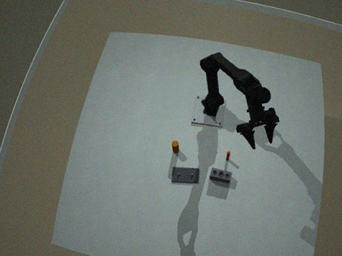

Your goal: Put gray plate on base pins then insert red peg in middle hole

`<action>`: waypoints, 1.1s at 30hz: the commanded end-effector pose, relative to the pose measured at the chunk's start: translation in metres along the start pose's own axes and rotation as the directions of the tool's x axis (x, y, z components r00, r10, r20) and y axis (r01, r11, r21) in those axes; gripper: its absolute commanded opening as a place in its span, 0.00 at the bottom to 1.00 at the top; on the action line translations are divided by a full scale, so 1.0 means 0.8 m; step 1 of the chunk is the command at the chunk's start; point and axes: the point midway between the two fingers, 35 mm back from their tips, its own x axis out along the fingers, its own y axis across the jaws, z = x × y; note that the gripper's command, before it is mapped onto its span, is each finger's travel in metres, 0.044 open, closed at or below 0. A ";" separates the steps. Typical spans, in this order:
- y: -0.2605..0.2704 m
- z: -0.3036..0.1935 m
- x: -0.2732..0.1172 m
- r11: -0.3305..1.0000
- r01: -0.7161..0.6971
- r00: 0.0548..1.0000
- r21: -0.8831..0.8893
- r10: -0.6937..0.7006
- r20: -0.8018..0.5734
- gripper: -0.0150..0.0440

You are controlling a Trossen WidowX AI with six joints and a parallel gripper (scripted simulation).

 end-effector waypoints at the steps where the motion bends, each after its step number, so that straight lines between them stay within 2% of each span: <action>1: -0.009 -0.056 0.045 0.981 -0.073 0.978 -0.182 0.034 -0.207 1.00; 5: -0.018 -0.127 0.083 0.922 -0.240 0.897 -0.304 0.090 -0.433 1.00; 8: -0.028 -0.183 0.102 0.853 -0.406 0.793 -0.329 0.150 -0.590 1.00; 12: -0.043 -0.259 0.114 0.722 -0.643 0.600 -0.257 0.266 -0.755 1.00; 15: -0.050 -0.299 0.114 0.631 -0.756 0.477 -0.176 0.346 -0.808 1.00; 23: -0.049 -0.303 0.114 0.625 -0.763 0.468 -0.169 0.352 -0.811 1.00; 29: -0.023 -0.360 0.146 0.627 -0.761 0.467 -0.166 0.353 -0.811 1.00; 33: -0.018 -0.367 0.149 0.624 -0.763 0.468 -0.169 0.352 -0.811 1.00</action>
